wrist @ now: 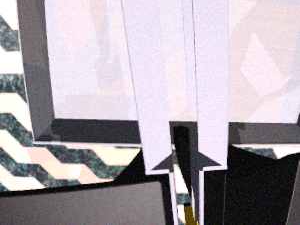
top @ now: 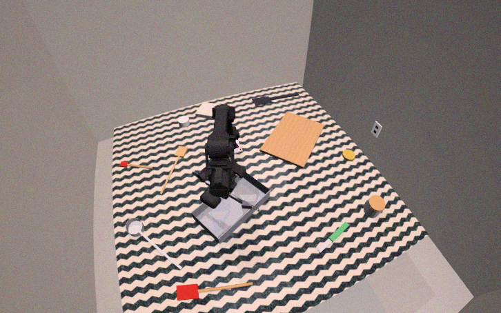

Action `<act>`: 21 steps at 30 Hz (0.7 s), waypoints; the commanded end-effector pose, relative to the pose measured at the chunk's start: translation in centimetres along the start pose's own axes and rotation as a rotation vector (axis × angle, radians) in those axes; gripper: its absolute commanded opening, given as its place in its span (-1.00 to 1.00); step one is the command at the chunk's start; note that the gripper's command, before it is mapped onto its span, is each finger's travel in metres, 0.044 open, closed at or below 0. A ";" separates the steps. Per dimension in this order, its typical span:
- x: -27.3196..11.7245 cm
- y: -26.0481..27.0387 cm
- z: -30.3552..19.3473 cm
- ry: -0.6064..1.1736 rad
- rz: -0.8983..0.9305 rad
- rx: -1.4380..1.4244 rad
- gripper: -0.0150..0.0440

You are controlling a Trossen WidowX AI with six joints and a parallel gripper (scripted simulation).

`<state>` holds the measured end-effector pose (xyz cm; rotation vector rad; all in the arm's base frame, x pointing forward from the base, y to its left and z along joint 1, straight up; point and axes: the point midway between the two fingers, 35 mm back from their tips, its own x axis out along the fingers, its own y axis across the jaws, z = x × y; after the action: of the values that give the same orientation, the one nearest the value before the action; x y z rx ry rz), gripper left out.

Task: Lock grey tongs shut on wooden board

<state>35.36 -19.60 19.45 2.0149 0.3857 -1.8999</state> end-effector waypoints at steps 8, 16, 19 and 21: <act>-0.2 -2.0 -2.1 0.007 0.000 -0.440 -1.00; -0.2 -3.4 -3.5 0.010 -0.003 -0.770 -1.00; -0.2 -4.0 -4.0 0.011 -0.004 -0.893 -1.00; -0.2 -4.4 -4.4 0.012 -0.004 -0.975 -1.00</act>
<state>37.27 -14.45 19.37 1.4242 1.0070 -1.3619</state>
